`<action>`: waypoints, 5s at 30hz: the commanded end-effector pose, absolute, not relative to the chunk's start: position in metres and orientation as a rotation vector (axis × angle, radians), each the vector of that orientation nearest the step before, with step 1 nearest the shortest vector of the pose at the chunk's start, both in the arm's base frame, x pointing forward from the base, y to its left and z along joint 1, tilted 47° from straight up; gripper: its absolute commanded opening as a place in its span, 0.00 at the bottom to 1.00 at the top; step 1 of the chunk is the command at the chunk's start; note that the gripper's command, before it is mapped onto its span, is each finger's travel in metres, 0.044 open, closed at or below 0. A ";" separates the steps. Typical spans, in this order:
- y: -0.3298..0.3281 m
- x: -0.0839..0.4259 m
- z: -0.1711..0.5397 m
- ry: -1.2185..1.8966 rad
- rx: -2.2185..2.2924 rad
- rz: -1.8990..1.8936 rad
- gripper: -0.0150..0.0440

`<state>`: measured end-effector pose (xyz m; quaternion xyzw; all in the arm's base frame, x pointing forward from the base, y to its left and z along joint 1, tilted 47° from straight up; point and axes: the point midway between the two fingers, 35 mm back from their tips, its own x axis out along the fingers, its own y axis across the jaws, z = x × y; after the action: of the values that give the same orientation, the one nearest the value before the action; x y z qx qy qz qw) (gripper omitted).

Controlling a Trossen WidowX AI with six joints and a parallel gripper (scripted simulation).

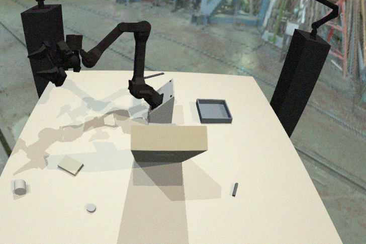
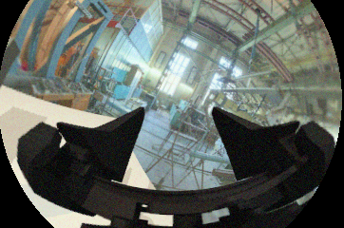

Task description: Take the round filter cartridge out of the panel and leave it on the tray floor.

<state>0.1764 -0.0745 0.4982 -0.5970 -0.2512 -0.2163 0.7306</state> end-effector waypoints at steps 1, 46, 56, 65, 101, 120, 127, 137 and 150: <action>-0.075 0.177 0.498 -0.553 -1.310 -0.475 0.89; 0.212 0.267 0.149 0.563 -1.325 0.069 0.43; 0.212 0.269 0.146 0.562 -1.335 0.068 0.43; 0.209 0.281 0.139 0.566 -1.333 0.069 0.43; 0.199 0.314 0.123 0.558 -1.335 0.065 0.43; 0.199 0.314 0.125 0.558 -1.335 0.065 0.43; 0.198 0.316 0.124 0.558 -1.335 0.065 0.43; 0.198 0.317 0.123 0.558 -1.335 0.065 0.43; 0.197 0.319 0.122 0.558 -1.335 0.065 0.43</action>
<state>0.3178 0.1971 0.1237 -0.6095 0.2544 0.0273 0.7503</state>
